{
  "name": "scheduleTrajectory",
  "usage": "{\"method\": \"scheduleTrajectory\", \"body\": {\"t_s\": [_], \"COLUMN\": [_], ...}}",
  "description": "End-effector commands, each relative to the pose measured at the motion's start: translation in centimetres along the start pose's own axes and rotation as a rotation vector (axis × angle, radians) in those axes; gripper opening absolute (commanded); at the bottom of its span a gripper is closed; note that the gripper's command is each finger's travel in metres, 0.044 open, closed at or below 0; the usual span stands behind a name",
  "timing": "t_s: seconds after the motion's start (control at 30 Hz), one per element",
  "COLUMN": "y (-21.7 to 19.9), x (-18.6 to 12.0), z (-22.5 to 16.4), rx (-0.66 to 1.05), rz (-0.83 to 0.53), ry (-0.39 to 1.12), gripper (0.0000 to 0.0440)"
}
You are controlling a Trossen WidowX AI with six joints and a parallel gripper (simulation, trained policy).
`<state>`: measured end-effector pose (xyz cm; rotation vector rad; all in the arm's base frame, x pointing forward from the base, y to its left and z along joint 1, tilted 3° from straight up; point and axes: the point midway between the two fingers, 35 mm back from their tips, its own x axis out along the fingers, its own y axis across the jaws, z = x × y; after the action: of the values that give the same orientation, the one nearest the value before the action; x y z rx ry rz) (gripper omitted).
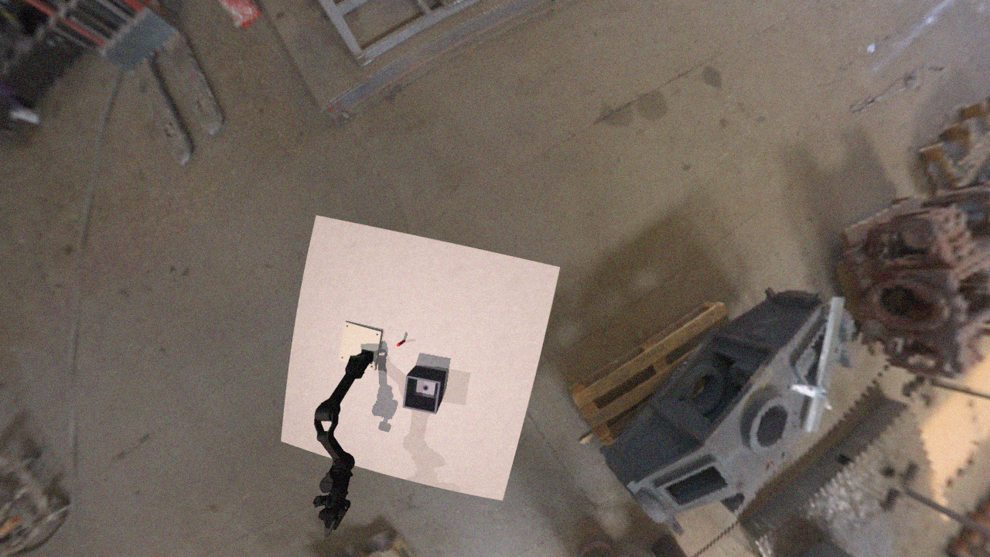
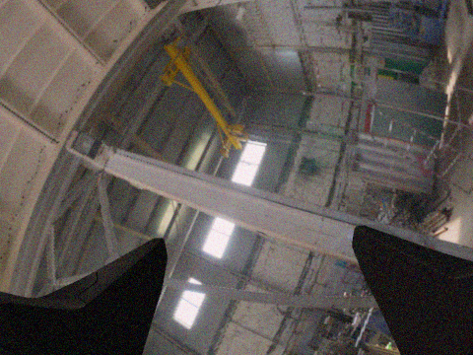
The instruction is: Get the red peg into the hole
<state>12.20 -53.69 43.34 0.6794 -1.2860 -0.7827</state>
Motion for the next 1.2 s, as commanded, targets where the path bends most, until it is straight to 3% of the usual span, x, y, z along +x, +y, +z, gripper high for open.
{"method": "scheduleTrajectory", "body": {"t_s": [0.0,0.2,0.57,1.17], "y": [0.0,1.3,8.5,18.8], "x": [0.0,-0.2,-1.8,-7.9], "z": [-0.1,-3.5,-10.4,-19.2], "rx": [-0.002,0.058,0.253,0.555], "rz": [-0.007,-0.051,-0.067,-0.155], "ry": [-0.001,0.060,0.208,0.483], "gripper": [0.0425,0.0440,0.0440,0.0440]}}
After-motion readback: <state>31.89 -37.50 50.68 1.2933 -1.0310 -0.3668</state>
